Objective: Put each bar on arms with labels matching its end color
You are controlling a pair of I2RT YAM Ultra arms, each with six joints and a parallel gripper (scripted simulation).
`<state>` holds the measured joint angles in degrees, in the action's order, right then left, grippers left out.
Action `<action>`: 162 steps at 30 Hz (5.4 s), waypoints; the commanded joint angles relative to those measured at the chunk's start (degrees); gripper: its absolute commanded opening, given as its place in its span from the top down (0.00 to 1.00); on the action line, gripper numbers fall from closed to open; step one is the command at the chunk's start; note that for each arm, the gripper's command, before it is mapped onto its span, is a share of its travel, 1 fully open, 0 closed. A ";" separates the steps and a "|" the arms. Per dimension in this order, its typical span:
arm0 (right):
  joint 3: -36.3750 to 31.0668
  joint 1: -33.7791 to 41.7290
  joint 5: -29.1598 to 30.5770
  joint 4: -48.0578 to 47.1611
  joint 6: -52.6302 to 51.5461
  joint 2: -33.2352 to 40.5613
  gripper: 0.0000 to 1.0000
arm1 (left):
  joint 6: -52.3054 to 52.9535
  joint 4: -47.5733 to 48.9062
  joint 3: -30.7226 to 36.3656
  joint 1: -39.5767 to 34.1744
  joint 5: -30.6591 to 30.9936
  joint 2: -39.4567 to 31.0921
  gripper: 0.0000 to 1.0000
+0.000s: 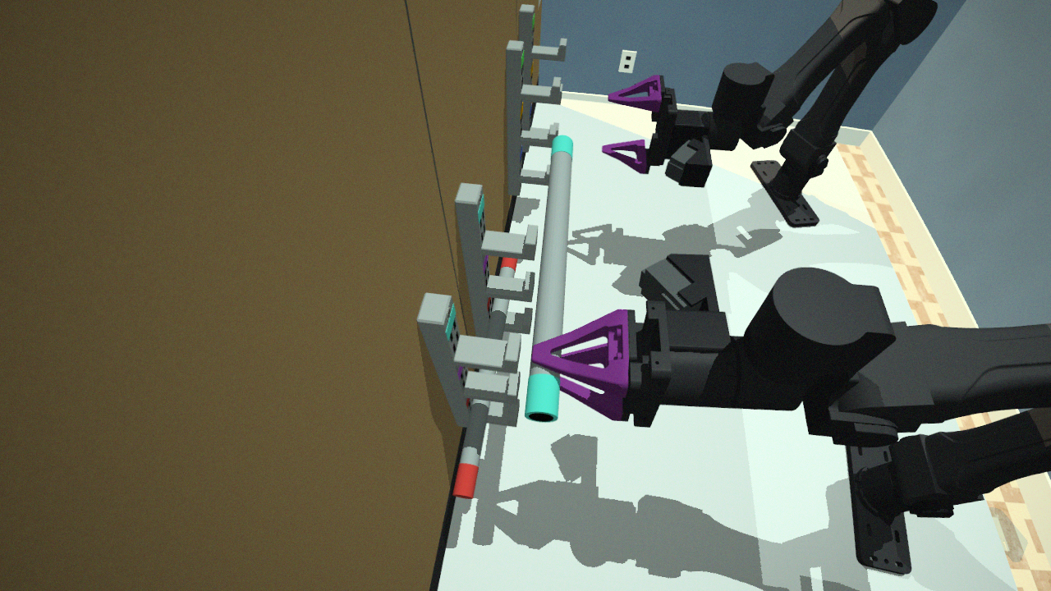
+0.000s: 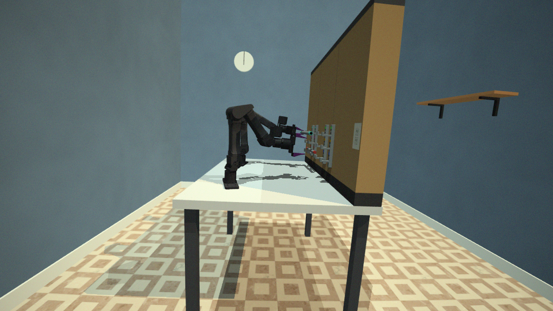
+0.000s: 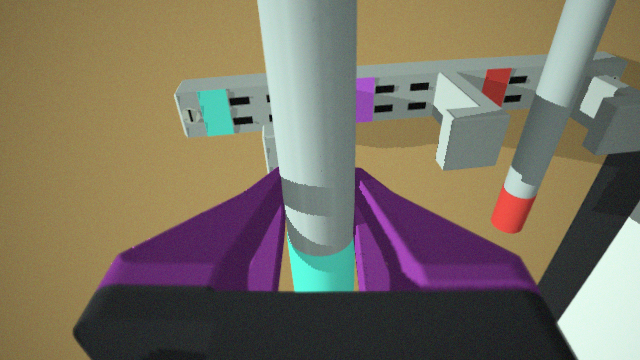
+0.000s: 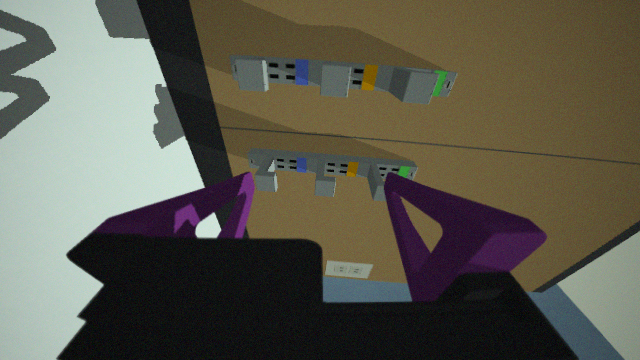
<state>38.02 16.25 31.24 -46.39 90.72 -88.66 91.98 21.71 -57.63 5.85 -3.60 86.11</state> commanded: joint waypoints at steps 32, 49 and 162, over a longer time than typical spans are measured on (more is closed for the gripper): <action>0.09 -0.54 -0.24 -2.07 -0.55 1.99 0.00 | -1.73 -8.87 -13.69 12.60 13.60 -2.21 1.00; 0.09 -0.54 -0.24 -2.07 -0.55 1.99 0.00 | -1.83 -7.40 -11.21 13.22 14.31 -3.01 1.00; 0.09 -0.54 -0.26 -2.07 -0.55 1.99 0.00 | -1.96 -5.10 -14.00 11.61 12.77 2.08 1.00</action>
<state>38.02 16.25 31.22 -46.39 90.72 -88.66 91.96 12.82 -68.66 18.17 9.32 88.16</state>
